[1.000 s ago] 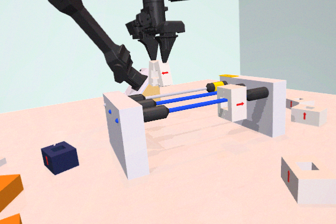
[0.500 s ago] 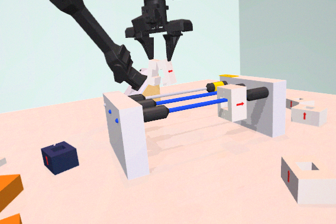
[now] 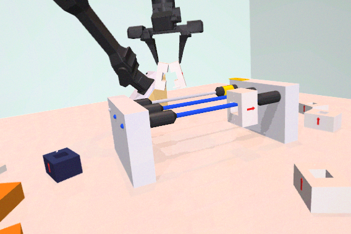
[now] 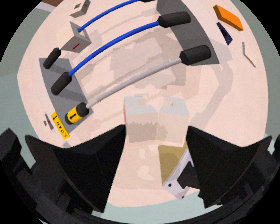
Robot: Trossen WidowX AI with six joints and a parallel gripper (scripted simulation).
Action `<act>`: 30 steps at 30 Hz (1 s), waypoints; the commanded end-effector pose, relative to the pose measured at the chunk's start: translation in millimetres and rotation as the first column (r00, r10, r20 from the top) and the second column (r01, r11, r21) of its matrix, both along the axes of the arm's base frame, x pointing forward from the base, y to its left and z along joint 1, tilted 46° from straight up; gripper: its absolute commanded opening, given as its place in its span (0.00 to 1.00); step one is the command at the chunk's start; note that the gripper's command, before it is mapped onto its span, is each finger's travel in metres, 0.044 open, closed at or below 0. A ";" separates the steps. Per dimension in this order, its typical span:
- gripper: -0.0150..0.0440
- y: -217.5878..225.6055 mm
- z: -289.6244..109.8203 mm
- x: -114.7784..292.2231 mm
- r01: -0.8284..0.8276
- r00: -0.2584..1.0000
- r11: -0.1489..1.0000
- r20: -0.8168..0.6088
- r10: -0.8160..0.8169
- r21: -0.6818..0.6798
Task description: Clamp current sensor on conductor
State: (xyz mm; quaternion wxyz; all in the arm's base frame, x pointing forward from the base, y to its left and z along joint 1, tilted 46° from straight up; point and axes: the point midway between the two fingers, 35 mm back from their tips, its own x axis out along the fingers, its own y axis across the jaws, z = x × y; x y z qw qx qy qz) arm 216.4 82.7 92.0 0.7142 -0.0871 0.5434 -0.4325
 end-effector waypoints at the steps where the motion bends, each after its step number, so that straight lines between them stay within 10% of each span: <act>1: 0.25 -0.6 1.3 4.2 -0.100 0.990 0.995 -0.098 0.099 -0.004; 30: 0.25 -2.2 4.1 25.5 -0.641 0.456 0.731 -0.649 0.609 0.236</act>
